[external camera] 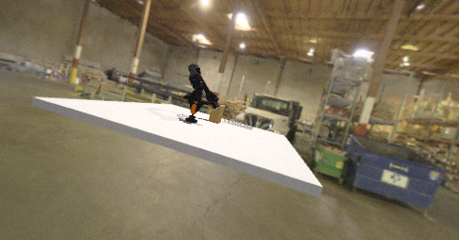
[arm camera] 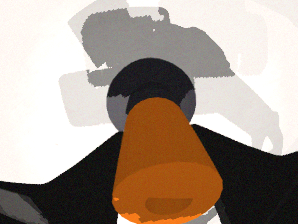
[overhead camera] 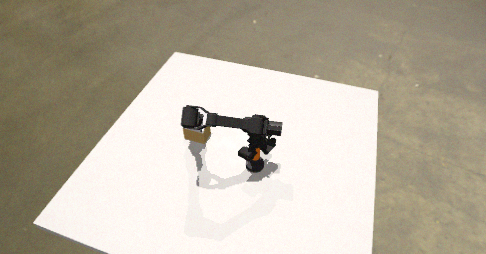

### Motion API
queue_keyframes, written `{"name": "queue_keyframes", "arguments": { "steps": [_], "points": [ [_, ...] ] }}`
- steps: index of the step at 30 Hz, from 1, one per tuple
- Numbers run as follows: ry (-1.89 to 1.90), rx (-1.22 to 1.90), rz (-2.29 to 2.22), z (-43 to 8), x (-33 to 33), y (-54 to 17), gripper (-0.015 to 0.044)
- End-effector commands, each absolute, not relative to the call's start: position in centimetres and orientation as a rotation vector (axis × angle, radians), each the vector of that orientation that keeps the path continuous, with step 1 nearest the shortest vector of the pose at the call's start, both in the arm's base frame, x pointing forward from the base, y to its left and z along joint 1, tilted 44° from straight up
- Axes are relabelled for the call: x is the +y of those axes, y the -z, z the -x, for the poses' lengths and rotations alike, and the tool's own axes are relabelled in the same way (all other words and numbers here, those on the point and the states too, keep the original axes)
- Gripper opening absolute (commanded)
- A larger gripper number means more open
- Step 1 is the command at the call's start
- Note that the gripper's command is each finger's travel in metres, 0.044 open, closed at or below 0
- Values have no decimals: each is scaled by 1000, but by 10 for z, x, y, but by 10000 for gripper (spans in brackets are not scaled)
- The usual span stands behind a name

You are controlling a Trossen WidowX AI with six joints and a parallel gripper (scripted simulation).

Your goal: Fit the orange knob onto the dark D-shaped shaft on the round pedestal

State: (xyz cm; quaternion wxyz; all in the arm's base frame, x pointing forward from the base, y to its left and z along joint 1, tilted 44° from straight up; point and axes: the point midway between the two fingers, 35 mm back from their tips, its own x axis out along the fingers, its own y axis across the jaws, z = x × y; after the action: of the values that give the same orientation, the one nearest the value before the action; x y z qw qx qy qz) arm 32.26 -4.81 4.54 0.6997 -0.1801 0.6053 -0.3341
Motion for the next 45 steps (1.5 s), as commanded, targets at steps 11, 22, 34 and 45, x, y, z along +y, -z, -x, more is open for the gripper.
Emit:
{"name": "queue_keyframes", "arguments": {
  "steps": [11,22,34,45],
  "points": [
    [763,1335,382,-322,-46,-48,0],
    [878,1254,236,-323,-47,-46,0],
    [878,1254,236,-322,-48,-45,0],
    [878,1254,236,-322,-45,-48,0]
  ]
}}
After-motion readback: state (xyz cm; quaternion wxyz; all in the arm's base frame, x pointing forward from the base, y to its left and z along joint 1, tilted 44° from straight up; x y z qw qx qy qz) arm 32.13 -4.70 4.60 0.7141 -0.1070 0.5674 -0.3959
